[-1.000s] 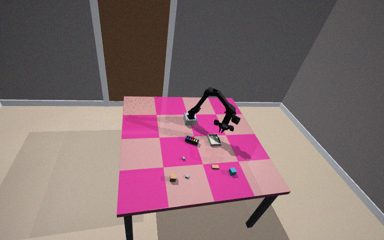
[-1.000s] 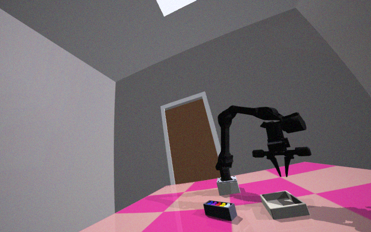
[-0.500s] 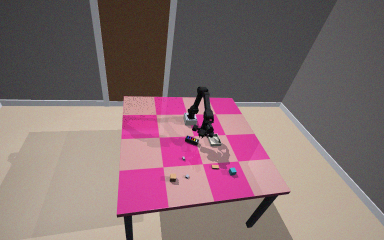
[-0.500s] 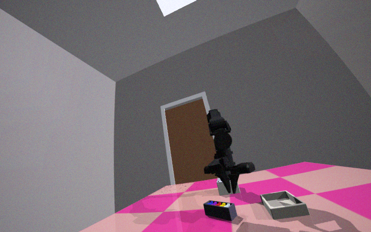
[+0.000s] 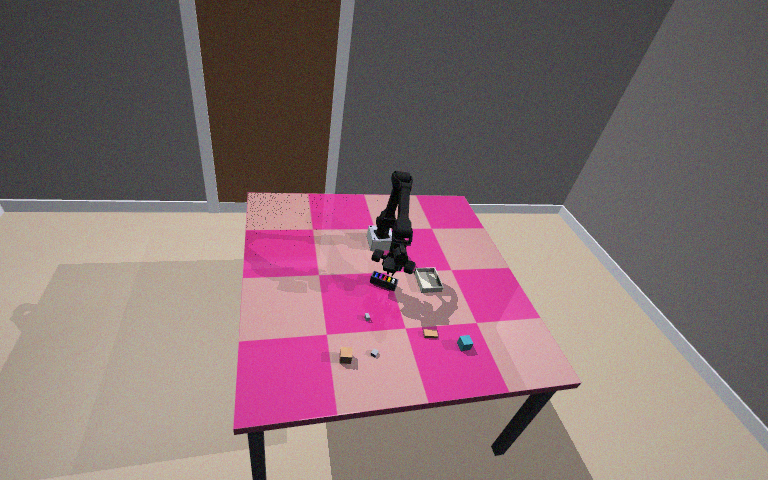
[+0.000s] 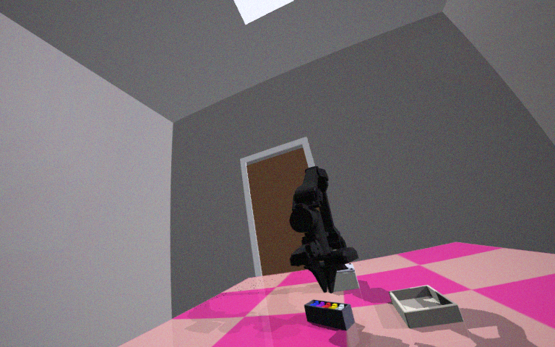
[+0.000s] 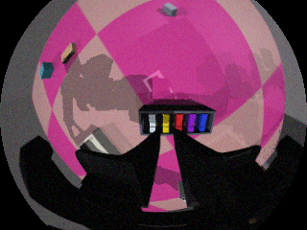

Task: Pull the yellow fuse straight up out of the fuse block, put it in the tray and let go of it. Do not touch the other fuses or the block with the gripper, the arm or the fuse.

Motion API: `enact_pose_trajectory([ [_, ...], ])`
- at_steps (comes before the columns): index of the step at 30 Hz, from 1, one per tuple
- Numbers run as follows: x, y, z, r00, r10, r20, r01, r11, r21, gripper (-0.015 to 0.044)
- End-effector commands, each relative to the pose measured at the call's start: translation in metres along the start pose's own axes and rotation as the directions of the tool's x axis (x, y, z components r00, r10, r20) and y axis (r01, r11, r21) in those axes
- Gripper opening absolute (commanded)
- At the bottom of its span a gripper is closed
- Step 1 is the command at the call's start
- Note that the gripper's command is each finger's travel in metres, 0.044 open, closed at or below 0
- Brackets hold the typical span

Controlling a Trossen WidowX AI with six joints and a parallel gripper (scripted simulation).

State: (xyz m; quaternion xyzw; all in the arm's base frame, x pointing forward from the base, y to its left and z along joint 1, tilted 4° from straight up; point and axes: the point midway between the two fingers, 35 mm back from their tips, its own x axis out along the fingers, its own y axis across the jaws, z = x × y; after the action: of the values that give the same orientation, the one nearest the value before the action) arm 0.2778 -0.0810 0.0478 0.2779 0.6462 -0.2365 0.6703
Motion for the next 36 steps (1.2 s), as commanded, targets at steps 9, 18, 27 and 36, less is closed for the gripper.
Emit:
enact_pose_trajectory([
  [9, 0.013, -0.001, -0.003, 1.0, 0.002, -0.008, -0.002, 1.0, -0.004, 0.0074],
  [18, 0.022, -0.001, -0.003, 1.0, 0.002, -0.008, -0.003, 1.0, -0.004, 0.0074],
  [27, 0.028, -0.001, -0.004, 1.0, 0.003, -0.008, -0.003, 1.0, -0.004, 0.0074],
  [36, 0.028, -0.001, -0.004, 1.0, 0.003, -0.008, -0.003, 1.0, -0.004, 0.0074],
])
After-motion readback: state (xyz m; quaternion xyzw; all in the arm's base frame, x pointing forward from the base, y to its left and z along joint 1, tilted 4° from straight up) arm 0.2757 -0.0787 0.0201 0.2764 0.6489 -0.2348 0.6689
